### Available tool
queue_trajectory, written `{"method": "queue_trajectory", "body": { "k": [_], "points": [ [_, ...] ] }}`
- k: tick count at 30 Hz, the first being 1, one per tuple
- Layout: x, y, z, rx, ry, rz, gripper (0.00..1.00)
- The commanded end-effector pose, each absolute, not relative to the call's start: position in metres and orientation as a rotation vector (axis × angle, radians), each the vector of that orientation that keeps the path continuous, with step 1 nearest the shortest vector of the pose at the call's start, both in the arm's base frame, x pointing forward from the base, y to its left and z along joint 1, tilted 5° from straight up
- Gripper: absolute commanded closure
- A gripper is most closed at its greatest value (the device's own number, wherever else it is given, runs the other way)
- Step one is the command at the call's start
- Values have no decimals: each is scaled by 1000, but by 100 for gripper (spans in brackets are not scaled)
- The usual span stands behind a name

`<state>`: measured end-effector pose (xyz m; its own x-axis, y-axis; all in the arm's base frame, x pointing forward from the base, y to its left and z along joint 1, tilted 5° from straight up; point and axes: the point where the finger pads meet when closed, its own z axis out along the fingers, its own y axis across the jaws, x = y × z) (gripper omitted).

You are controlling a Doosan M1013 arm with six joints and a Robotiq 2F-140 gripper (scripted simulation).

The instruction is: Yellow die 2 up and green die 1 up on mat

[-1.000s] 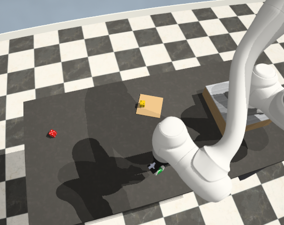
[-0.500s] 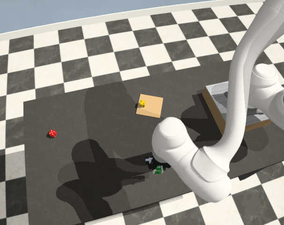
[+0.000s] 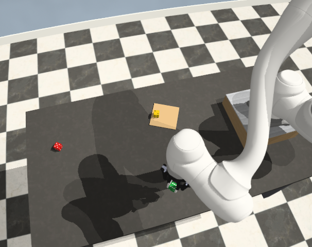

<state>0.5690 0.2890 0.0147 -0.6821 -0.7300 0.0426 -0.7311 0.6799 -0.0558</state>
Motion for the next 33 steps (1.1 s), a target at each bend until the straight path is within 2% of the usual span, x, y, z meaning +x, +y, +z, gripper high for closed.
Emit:
{"method": "queue_trajectory", "body": {
  "k": [1,15,33],
  "points": [
    [569,289,14,1096,-2929,126,76],
    [571,289,12,199,-3144,128,76],
    [571,289,12,-81,-3159,126,76]
  ]
}}
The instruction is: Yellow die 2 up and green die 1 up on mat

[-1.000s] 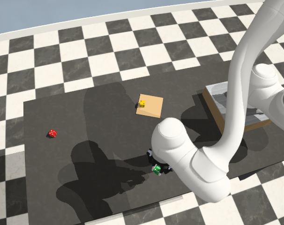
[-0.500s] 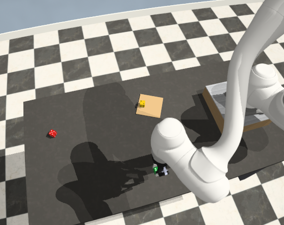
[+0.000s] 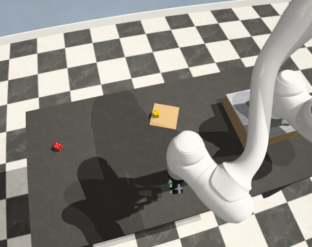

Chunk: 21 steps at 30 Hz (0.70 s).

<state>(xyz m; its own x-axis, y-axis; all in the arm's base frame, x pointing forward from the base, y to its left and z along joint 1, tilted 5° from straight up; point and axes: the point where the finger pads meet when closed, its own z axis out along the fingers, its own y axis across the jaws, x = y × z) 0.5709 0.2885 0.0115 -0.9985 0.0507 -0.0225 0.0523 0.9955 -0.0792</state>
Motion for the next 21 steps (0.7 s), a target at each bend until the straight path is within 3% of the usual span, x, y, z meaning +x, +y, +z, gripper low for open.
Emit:
{"method": "queue_trajectory", "body": {
  "k": [1,21],
  "points": [
    [571,289,12,80,3117,-124,76],
    [563,287,7,41,2595,-126,76]
  ]
}}
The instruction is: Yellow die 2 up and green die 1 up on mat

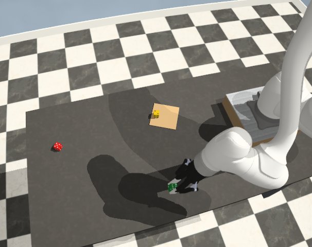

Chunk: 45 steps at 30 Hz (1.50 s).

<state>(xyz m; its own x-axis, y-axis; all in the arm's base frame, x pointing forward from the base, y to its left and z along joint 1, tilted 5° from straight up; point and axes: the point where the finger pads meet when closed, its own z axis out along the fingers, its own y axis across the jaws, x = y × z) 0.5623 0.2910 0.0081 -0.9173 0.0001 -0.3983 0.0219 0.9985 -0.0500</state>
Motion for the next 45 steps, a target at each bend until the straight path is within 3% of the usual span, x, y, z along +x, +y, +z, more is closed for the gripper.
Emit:
{"method": "queue_trajectory", "body": {
  "k": [1,45],
  "points": [
    [562,287,6,39,2566,-127,76],
    [553,287,-10,4,2039,-113,76]
  ]
}}
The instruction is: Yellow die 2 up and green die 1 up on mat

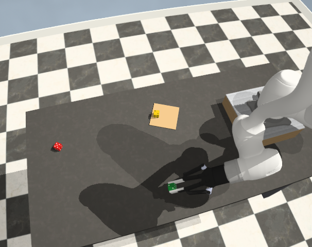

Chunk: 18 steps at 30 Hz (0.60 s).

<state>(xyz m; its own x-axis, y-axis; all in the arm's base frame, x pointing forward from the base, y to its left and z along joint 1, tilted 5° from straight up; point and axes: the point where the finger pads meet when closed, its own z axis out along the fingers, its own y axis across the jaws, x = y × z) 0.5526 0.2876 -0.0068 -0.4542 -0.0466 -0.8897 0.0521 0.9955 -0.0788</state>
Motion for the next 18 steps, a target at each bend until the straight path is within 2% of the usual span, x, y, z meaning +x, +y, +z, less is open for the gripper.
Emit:
{"method": "queue_trajectory", "body": {
  "k": [1,18],
  "points": [
    [553,287,-12,4,2039,-113,76],
    [554,284,-59,4,2039,-113,76]
  ]
}}
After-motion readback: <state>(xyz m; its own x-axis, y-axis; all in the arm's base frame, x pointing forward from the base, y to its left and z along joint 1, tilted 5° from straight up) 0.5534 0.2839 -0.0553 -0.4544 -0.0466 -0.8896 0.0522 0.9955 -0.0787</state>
